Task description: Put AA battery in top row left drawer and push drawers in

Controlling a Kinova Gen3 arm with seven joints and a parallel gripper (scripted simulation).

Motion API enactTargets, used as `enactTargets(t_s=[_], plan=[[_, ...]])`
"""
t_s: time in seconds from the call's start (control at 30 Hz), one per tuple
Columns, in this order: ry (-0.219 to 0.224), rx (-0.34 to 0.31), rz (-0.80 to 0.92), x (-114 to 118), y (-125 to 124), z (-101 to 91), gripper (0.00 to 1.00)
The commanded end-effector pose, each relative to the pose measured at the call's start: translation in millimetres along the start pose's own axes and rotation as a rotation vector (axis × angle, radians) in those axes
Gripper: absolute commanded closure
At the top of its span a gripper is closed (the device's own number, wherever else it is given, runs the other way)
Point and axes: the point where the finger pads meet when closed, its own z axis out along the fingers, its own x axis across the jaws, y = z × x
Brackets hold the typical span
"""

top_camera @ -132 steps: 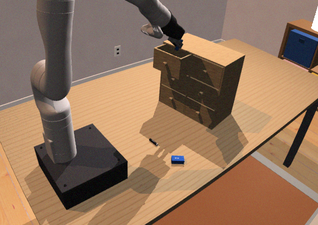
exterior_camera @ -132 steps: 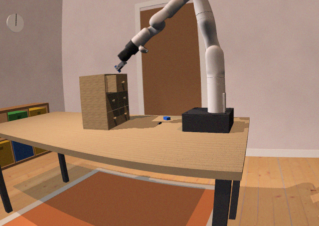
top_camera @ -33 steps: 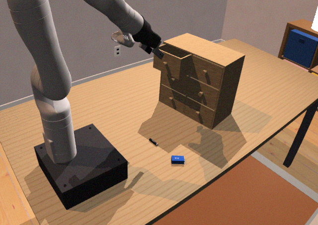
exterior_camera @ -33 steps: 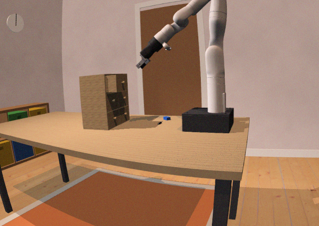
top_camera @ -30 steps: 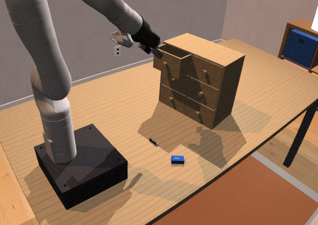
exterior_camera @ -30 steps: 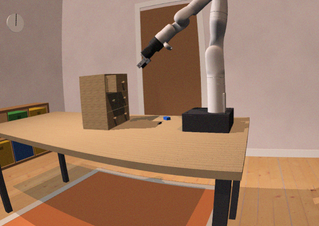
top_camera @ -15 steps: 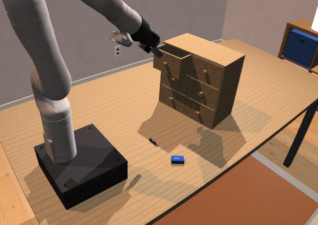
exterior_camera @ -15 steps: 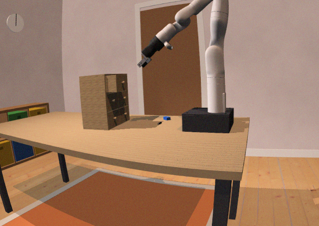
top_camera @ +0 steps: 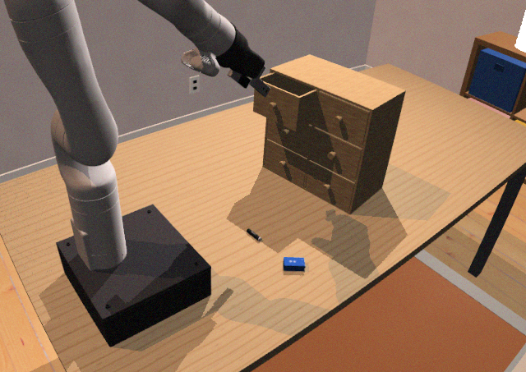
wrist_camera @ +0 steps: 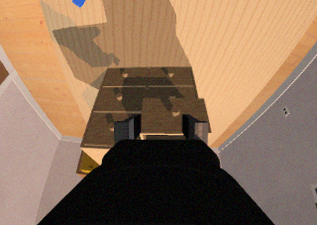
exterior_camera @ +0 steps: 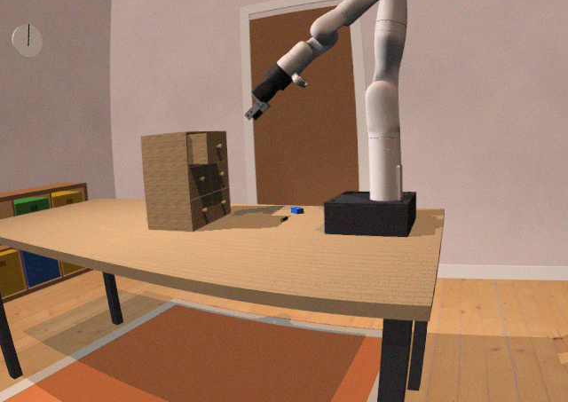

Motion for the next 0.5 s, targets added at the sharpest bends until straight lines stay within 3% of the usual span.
enactTargets(t_s=[0.0, 0.47], plan=[[-0.001, 0.003, 0.003, 0.1, 2.4, -1.0, 0.00], [-0.001, 0.046, 0.003, -0.1, 3.4, -2.0, 0.00]])
